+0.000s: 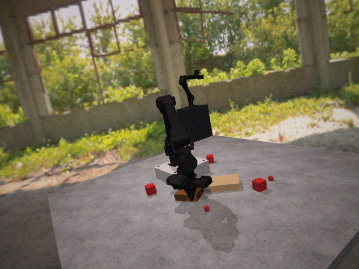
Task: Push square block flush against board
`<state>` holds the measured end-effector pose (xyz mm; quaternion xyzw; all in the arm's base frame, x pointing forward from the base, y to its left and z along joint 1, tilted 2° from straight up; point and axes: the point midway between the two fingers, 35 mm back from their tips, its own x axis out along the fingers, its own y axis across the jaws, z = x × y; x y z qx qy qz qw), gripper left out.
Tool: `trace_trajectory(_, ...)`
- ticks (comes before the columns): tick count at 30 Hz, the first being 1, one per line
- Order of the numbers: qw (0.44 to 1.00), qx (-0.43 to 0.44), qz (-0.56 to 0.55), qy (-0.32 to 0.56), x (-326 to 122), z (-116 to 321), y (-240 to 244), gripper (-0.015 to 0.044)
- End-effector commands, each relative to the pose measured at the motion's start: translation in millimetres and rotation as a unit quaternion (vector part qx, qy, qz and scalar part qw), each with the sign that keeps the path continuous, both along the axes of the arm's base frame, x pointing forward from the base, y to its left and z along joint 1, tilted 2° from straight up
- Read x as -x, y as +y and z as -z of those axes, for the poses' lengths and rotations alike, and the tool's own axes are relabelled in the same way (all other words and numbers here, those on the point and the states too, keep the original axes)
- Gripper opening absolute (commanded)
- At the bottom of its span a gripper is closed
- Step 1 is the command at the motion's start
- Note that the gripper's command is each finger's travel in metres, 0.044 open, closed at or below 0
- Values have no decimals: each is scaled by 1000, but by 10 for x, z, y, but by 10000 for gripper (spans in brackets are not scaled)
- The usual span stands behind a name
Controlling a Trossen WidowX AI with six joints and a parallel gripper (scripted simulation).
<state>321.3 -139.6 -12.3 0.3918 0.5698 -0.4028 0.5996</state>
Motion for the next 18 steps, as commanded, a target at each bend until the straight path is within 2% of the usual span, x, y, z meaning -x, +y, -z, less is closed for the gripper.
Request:
trace_trajectory(1, 1000, -9, -2, 13, 87, 73, 120, 0)
trace_trajectory(18, 1000, -10, -2, 13, 210, 81, 374, 0)
